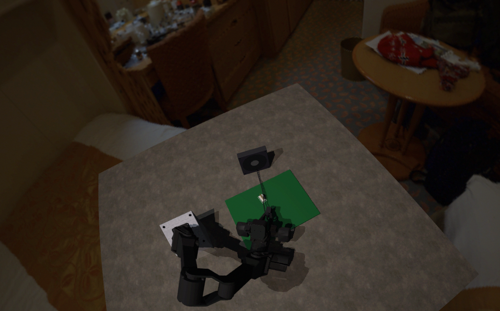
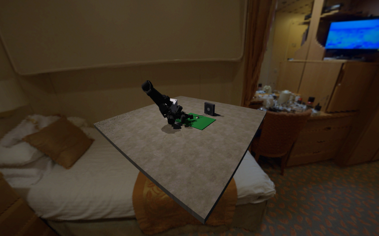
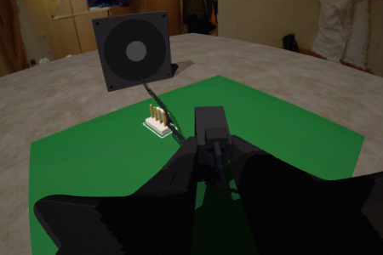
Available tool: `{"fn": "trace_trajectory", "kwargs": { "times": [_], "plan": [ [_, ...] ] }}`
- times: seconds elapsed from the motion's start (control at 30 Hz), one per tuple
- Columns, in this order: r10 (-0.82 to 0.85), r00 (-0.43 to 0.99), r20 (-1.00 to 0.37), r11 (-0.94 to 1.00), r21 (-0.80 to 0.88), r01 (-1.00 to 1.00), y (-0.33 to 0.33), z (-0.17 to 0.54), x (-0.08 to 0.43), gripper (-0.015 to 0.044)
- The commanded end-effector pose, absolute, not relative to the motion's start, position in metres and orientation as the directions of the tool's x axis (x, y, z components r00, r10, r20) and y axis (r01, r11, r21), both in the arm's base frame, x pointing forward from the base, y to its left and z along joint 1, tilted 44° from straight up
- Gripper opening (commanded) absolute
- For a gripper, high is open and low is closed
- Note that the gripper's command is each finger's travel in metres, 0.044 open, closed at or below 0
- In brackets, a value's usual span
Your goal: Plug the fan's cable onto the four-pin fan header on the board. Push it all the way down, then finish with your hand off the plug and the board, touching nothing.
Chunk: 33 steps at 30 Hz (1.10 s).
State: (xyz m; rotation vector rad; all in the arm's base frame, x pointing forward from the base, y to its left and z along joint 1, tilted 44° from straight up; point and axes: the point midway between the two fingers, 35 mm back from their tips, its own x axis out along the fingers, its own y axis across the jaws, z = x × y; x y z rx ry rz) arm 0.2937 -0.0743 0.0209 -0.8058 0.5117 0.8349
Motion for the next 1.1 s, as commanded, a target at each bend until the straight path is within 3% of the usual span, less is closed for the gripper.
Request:
{"fn": "trace_trajectory", "kwargs": {
  "times": [0.0,1.07],
  "plan": [
    [0.451,0.584,-0.675,0.411,-0.424,-0.807,-0.077,0.019,0.294,0.0],
    [0.449,0.581,-0.679,0.412,-0.42,-0.809,-0.085,0.01,0.294,0.0]
  ]
}}
